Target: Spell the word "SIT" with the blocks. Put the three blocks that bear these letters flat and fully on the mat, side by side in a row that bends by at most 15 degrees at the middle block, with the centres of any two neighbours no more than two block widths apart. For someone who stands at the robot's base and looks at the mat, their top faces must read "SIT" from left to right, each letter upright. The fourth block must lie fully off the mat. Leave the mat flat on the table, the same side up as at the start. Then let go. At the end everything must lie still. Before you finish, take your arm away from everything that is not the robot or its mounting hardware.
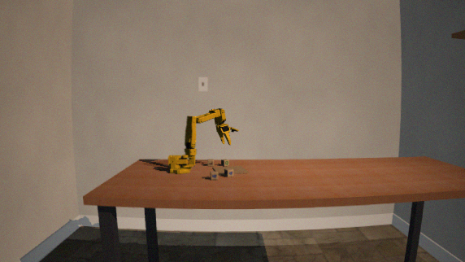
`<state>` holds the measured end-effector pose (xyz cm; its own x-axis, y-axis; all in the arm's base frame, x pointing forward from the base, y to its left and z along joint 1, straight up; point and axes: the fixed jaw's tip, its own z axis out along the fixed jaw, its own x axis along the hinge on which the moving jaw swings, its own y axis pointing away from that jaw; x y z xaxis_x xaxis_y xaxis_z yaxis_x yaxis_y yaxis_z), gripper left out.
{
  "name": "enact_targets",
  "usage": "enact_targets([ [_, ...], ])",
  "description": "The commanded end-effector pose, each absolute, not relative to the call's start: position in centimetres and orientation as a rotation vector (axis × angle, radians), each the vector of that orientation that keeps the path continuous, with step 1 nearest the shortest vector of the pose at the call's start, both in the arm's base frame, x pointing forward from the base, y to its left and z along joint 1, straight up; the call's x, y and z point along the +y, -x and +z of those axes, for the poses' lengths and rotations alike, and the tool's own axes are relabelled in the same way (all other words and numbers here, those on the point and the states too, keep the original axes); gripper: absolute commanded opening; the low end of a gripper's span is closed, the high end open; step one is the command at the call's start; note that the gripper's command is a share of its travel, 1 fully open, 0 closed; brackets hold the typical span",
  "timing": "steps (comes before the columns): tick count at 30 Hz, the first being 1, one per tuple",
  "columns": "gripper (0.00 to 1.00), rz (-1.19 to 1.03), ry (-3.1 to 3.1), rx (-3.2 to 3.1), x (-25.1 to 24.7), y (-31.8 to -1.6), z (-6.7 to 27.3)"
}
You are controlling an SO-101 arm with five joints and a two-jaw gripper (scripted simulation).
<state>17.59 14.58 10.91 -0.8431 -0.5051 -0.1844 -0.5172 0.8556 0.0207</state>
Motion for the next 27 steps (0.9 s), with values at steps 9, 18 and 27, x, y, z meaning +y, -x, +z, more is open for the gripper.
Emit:
enact_targets([
  [9, 0.35, 0.274, 0.705, 2.540, 14.3, -17.1, 17.7],
  [18, 0.35, 0.300, 0.689, 2.483, 14.1, -16.8, 18.9],
  [27, 0.35, 0.294, 0.709, 2.477, 14.1, -16.8, 18.8],
])
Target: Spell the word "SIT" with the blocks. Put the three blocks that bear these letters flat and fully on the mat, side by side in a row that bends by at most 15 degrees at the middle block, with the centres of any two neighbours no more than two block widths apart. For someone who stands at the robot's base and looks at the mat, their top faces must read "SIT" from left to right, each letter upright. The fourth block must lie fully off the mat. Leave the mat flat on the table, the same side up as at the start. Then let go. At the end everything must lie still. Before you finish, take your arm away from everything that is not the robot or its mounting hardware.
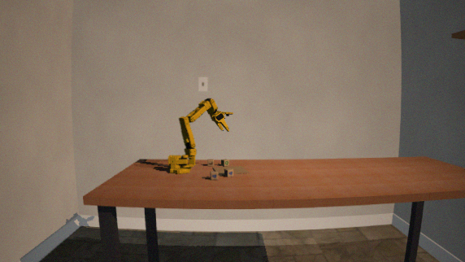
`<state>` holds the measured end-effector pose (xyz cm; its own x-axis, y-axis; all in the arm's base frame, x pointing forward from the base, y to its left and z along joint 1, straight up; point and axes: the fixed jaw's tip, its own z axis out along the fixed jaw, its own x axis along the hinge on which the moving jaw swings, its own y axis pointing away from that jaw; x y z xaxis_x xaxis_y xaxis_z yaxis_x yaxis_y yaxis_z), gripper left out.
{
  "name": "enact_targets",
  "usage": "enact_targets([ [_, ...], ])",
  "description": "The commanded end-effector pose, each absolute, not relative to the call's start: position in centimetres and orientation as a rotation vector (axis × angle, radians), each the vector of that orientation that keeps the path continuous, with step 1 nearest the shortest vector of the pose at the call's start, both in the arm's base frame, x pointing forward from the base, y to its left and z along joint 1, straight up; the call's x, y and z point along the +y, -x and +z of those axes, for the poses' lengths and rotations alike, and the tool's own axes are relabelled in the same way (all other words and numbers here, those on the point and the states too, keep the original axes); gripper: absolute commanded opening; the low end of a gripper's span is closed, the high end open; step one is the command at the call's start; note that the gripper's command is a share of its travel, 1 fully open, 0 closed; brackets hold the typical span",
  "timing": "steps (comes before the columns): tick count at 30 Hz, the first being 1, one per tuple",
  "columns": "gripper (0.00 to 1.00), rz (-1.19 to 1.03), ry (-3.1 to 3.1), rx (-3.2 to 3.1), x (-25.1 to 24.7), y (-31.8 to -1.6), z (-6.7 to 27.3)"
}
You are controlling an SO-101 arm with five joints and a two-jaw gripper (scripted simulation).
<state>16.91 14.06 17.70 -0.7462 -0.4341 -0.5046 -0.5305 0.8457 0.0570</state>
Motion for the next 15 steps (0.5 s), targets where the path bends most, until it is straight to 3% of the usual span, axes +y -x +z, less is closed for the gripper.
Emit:
enact_targets([
  [1, 0.35, 0.292, 0.717, 2.474, 14.08, -16.83, 18.81],
  [15, 0.35, 0.216, 0.948, 2.384, 13.92, -16.73, 18.43],
])
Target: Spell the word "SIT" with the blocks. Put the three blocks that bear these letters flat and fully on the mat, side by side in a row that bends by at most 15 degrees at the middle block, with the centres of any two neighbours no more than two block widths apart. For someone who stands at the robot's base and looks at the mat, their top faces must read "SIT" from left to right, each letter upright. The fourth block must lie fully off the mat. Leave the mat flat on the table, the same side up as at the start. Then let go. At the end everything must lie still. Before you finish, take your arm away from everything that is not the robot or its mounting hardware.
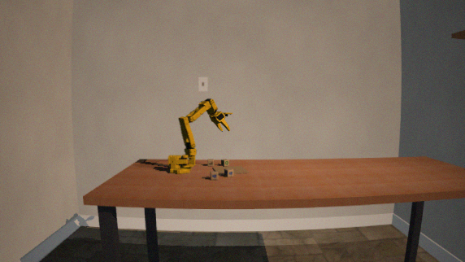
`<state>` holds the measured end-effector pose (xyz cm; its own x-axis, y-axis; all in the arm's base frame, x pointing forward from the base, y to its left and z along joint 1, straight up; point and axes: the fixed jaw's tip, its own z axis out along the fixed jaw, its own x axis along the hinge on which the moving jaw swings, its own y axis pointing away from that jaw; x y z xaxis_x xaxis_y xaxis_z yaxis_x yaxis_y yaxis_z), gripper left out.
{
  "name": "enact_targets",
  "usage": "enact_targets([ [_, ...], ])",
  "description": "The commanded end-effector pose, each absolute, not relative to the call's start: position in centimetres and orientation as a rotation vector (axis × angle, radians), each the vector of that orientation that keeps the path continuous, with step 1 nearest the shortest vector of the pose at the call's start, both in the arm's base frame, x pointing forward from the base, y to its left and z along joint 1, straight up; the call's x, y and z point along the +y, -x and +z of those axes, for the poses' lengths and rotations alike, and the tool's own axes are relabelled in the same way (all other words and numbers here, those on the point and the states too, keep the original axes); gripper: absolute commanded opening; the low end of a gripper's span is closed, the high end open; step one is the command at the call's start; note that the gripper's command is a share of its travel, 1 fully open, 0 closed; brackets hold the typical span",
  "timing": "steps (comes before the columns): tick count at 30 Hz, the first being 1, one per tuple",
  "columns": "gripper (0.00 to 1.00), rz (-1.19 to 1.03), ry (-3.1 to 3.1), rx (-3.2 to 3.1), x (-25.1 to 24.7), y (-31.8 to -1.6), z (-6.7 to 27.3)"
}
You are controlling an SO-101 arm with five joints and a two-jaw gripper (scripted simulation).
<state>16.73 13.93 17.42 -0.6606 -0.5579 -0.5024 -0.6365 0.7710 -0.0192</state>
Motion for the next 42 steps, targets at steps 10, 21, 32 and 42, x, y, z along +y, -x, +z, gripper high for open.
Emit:
enact_targets([
  [10, 0.35, 0.104, 1.270, 2.219, 13.6, -16.6, 17.9],
  [21, 0.35, -0.049, 1.671, 1.937, 13.2, -16.5, 17.1],
  [32, 0.35, -0.176, 1.973, 1.648, 12.8, -16.5, 16.5],
  [42, 0.35, -0.272, 2.179, 1.395, 12.5, -16.6, 16.0],
])
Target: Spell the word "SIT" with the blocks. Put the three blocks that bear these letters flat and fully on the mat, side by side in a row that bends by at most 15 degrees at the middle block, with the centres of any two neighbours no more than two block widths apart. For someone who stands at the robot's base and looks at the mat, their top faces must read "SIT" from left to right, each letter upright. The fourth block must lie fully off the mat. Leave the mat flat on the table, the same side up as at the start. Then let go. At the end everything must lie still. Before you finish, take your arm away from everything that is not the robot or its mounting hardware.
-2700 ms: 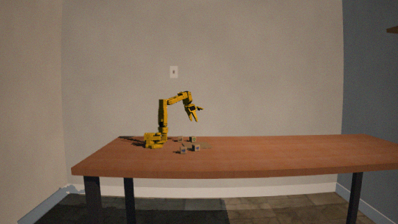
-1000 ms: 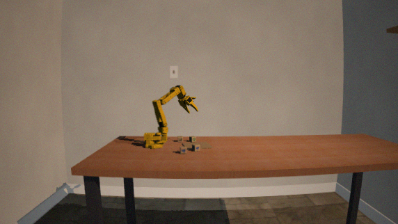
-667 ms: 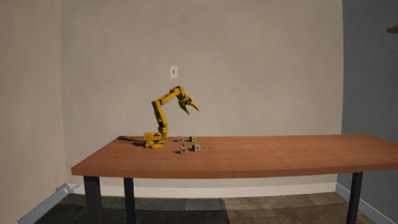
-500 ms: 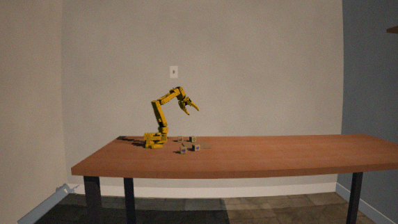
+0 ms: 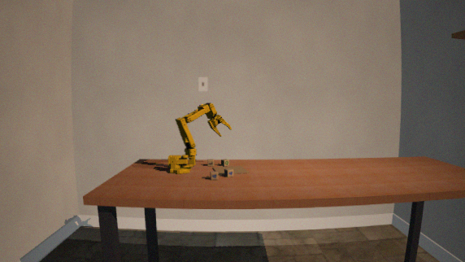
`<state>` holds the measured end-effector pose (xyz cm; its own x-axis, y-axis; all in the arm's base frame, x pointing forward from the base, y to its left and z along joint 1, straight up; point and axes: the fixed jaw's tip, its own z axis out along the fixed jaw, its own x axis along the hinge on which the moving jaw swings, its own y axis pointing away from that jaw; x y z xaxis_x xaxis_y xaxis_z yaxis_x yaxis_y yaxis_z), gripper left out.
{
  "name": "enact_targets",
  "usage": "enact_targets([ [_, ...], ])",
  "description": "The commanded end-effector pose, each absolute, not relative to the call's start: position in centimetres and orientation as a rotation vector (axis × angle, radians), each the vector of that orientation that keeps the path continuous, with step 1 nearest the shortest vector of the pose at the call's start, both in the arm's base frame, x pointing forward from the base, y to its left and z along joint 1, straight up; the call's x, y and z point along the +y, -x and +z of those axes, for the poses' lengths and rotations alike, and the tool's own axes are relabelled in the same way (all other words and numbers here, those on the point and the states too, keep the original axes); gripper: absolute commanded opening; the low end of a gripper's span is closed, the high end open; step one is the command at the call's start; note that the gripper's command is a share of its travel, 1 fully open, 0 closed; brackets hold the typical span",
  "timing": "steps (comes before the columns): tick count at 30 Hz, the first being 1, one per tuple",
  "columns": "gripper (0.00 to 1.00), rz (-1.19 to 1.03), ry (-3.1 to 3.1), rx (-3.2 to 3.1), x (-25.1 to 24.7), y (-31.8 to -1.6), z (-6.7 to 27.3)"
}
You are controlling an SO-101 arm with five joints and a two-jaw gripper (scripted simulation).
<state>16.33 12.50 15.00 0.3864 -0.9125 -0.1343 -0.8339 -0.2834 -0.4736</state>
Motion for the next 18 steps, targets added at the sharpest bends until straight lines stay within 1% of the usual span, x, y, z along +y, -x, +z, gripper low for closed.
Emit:
enact_targets([
  [1, 0.35, -0.279, 2.192, 1.377, 12.46, -16.56, 15.95],
  [18, 0.35, -0.312, 2.259, 1.280, 12.35, -16.58, 15.77],
])
